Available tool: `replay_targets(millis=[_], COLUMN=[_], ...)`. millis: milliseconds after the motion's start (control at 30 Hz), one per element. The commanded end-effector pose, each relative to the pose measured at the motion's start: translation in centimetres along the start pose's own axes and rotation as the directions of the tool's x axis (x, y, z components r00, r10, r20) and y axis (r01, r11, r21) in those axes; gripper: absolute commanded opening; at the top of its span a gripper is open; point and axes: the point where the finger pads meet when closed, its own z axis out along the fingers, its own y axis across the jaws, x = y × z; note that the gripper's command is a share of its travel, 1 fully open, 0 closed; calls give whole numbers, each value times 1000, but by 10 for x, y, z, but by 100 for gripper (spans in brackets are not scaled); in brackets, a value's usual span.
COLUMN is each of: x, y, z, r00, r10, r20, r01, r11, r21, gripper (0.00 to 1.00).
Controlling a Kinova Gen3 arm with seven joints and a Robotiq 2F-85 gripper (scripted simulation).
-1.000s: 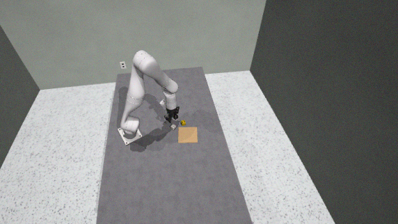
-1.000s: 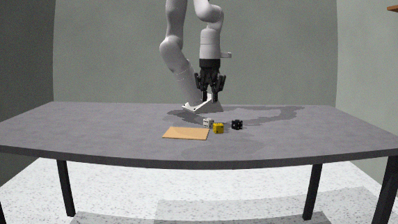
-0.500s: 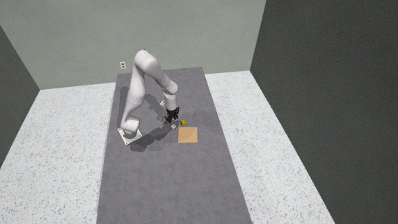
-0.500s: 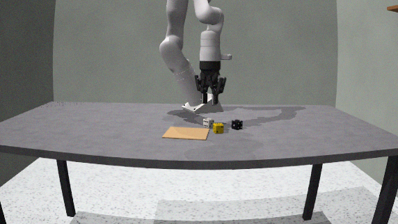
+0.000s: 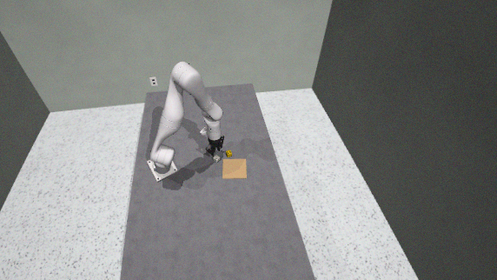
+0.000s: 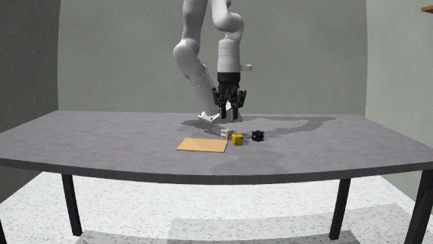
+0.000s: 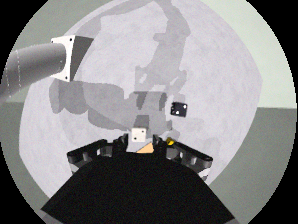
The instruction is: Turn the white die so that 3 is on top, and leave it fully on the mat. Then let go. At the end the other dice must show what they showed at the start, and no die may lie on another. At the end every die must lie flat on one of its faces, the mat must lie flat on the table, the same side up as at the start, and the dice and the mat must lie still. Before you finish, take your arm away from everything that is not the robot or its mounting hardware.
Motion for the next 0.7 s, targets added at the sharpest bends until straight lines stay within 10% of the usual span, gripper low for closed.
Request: replay_targets(millis=[0, 667], x=[-2, -2], y=[-3, -3], z=[5, 24], r00=[1000, 1000], r10=[4, 4], r20=[3, 3], r01=[-4, -4], r11=[1000, 1000], r21=[12, 12], gripper=[46, 46])
